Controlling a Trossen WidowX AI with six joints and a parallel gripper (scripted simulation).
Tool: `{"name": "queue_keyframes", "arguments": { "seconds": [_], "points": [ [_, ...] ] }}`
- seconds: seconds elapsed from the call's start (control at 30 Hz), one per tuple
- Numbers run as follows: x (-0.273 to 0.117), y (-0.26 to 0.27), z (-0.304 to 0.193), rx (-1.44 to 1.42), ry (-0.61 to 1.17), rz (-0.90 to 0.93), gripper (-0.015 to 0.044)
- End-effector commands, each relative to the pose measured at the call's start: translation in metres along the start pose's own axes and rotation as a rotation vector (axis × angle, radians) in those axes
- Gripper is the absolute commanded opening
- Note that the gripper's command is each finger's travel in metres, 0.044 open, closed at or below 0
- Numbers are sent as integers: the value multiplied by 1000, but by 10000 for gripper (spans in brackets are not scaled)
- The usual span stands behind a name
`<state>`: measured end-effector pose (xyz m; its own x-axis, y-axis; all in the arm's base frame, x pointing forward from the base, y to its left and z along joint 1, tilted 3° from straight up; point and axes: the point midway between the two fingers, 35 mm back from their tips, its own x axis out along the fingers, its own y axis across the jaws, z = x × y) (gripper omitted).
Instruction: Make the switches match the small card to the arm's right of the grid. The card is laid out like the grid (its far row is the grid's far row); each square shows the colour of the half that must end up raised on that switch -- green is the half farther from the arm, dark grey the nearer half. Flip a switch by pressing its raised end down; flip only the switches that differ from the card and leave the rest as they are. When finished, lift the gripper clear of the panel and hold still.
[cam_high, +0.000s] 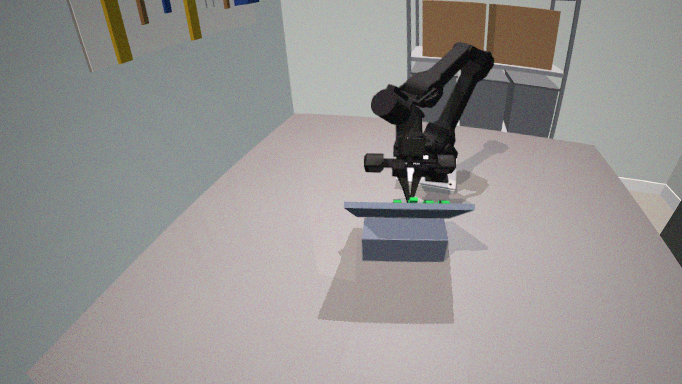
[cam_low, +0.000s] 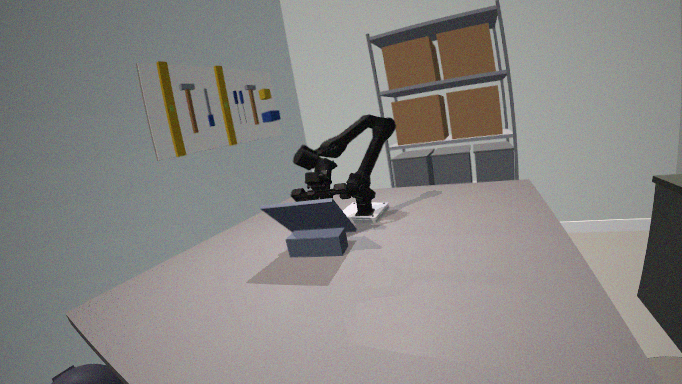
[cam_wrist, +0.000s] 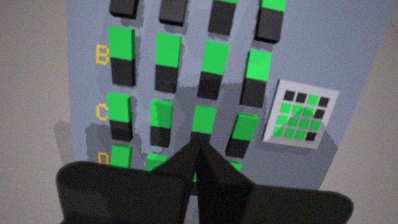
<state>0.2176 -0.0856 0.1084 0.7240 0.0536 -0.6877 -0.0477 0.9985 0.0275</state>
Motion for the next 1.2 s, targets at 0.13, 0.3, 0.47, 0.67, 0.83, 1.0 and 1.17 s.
{"name": "queue_keyframes", "arguments": {
  "seconds": [0.13,0.3,0.47,0.67,0.83,1.0,1.17],
  "points": [
    [1,-1,0,3,0,-3,0],
    [2,-1,0,3,0,-3,0],
    [-36,-4,1,-2,24,-3,0],
    [-63,-1,2,3,31,-3,0],
    [-65,27,-14,4,34,-1,0],
    [-64,55,-37,6,33,0,0],
    [-54,55,-39,4,30,0,0]
  ]
}}
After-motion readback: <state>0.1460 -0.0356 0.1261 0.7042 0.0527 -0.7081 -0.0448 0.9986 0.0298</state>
